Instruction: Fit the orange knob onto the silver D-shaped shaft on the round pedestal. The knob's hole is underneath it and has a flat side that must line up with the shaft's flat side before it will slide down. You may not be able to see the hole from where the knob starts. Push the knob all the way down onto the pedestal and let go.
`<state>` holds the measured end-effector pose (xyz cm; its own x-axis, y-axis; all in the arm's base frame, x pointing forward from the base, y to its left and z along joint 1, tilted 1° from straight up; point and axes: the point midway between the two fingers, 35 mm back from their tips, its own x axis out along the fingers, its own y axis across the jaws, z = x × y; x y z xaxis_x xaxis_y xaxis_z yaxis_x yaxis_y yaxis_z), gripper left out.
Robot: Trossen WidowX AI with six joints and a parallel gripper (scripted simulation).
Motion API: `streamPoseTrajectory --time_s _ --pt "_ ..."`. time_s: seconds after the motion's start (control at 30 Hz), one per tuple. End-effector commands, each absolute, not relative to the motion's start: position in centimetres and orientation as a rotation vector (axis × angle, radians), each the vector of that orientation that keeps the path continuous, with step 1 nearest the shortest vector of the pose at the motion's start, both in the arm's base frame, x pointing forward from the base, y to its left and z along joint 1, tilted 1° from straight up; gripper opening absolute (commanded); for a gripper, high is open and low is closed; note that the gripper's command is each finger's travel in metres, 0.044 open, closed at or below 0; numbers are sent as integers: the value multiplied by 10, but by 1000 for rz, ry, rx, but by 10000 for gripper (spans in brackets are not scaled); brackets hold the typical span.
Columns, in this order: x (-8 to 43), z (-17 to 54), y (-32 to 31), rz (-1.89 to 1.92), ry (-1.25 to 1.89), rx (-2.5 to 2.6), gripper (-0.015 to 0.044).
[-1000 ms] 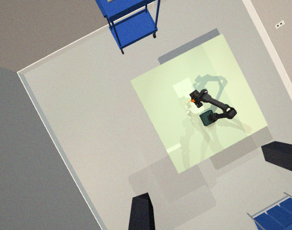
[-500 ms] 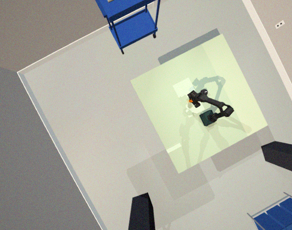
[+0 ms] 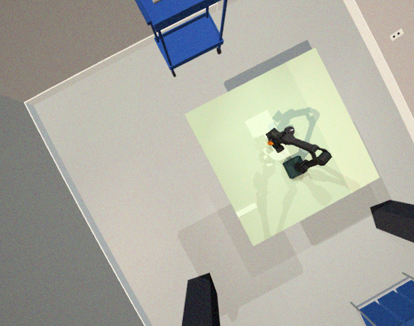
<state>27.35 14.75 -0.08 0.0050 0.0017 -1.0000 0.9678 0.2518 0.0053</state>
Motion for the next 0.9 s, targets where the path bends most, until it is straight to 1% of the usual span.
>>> streamPoseTrajectory --time_s 0.0,0.23,0.3,0.47,0.5,0.87 --pt "273 -1 147 -1016 1316 1022 240" --pt "273 -1 147 -1016 1316 1022 240" --pt "275 9 148 -1016 1317 1022 292" --pt "274 77 147 -1013 1321 1024 424" --pt "274 80 147 -1013 1321 1024 440" --pt "273 65 147 -1013 1321 1024 440"
